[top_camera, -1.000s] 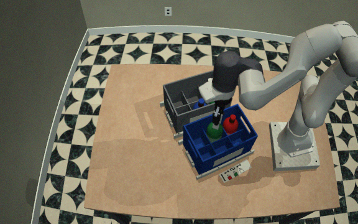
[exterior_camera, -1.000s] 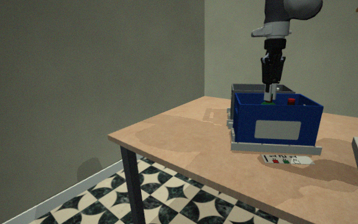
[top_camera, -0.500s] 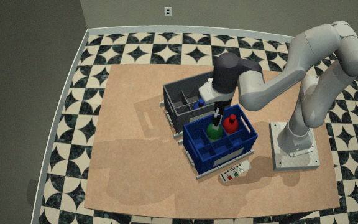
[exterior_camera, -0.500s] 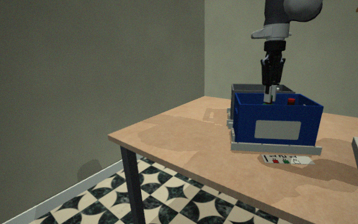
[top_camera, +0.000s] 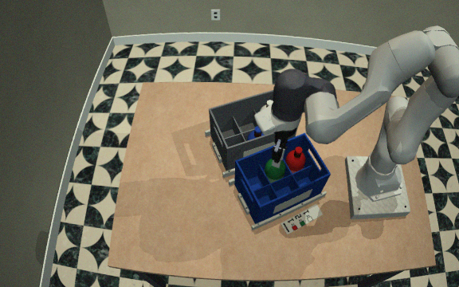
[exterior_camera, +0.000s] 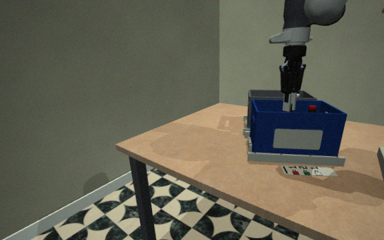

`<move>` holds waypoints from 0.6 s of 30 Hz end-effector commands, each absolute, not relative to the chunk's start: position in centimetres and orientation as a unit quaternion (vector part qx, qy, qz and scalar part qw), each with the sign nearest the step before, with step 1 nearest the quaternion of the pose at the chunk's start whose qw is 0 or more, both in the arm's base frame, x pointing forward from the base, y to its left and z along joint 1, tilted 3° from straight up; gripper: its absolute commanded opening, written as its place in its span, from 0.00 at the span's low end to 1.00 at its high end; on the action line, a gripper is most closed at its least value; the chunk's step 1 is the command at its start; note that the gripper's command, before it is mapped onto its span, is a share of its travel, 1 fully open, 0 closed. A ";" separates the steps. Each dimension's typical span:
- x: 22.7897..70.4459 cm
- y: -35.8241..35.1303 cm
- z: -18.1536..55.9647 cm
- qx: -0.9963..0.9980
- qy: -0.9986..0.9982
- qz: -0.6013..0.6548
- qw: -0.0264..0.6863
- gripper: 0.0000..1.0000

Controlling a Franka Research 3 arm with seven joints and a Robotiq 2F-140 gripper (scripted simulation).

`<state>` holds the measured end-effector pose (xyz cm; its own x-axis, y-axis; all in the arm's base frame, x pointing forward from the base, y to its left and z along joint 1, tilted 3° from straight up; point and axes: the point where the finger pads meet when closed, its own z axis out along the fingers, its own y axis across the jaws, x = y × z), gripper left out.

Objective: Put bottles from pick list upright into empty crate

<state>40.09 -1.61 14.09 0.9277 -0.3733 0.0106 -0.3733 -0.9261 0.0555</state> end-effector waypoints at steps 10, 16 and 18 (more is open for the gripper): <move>40.5 -1.7 13.8 0.981 -0.191 0.006 0.029 0.00; 40.5 -1.7 13.5 0.981 -0.191 0.006 0.029 0.00; 40.5 -1.7 13.4 0.981 -0.191 0.006 0.029 0.00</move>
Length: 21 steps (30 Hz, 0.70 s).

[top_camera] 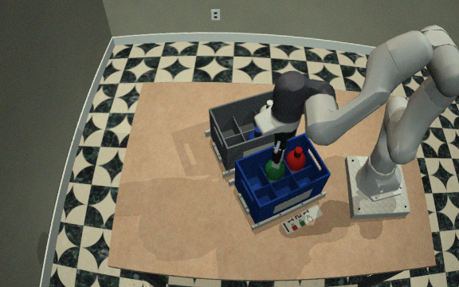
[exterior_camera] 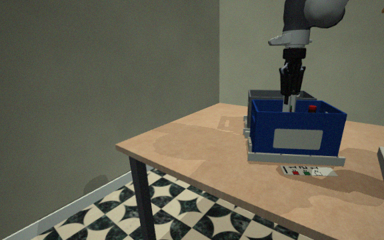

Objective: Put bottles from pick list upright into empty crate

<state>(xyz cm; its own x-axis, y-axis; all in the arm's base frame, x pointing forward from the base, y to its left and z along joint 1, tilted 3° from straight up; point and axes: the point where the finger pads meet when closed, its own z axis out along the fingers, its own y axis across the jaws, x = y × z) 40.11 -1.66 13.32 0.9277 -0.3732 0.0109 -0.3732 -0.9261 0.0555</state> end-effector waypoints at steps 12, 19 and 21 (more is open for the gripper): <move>40.5 -1.7 13.2 0.981 -0.191 0.006 0.029 0.38; 40.5 -1.7 13.2 0.981 -0.191 0.006 0.029 0.38; 40.5 -1.7 13.2 0.981 -0.191 0.006 0.029 0.38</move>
